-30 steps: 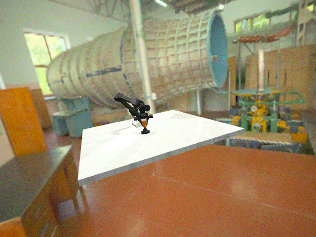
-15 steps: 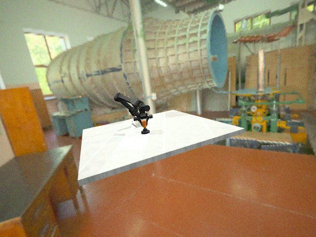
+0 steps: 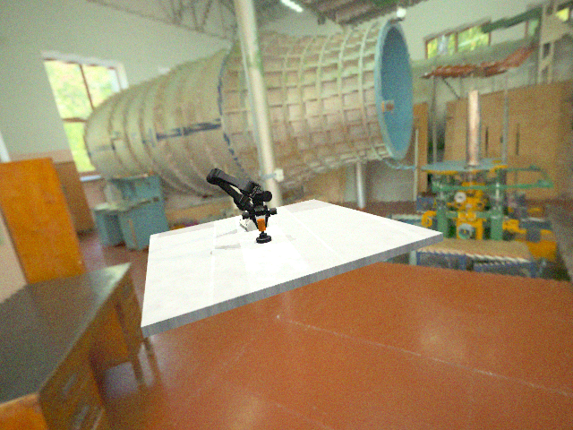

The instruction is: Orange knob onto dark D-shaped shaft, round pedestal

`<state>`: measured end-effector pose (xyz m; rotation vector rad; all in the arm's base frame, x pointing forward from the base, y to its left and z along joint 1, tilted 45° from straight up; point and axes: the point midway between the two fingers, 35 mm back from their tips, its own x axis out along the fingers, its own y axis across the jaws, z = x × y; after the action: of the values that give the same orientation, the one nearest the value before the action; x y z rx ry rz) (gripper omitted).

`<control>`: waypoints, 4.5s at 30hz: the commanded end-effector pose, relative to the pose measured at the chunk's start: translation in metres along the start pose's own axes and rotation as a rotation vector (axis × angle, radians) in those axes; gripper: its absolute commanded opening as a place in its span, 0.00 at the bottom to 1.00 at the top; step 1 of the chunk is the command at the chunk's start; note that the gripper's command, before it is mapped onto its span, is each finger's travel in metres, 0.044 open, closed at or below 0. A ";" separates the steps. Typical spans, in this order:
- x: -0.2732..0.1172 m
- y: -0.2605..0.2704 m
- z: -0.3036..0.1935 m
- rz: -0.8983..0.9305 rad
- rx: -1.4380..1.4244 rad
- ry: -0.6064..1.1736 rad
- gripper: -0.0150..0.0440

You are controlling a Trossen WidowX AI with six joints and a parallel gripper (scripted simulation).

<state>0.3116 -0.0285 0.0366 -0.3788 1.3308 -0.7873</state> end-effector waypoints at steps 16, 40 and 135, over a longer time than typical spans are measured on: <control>-0.001 0.001 0.000 0.001 0.215 -0.005 0.25; 0.002 0.001 0.001 0.000 0.195 -0.005 0.25; 0.006 0.000 0.001 0.001 0.294 -0.005 0.25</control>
<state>0.3125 -0.0324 0.0322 -0.1660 1.2056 -0.9487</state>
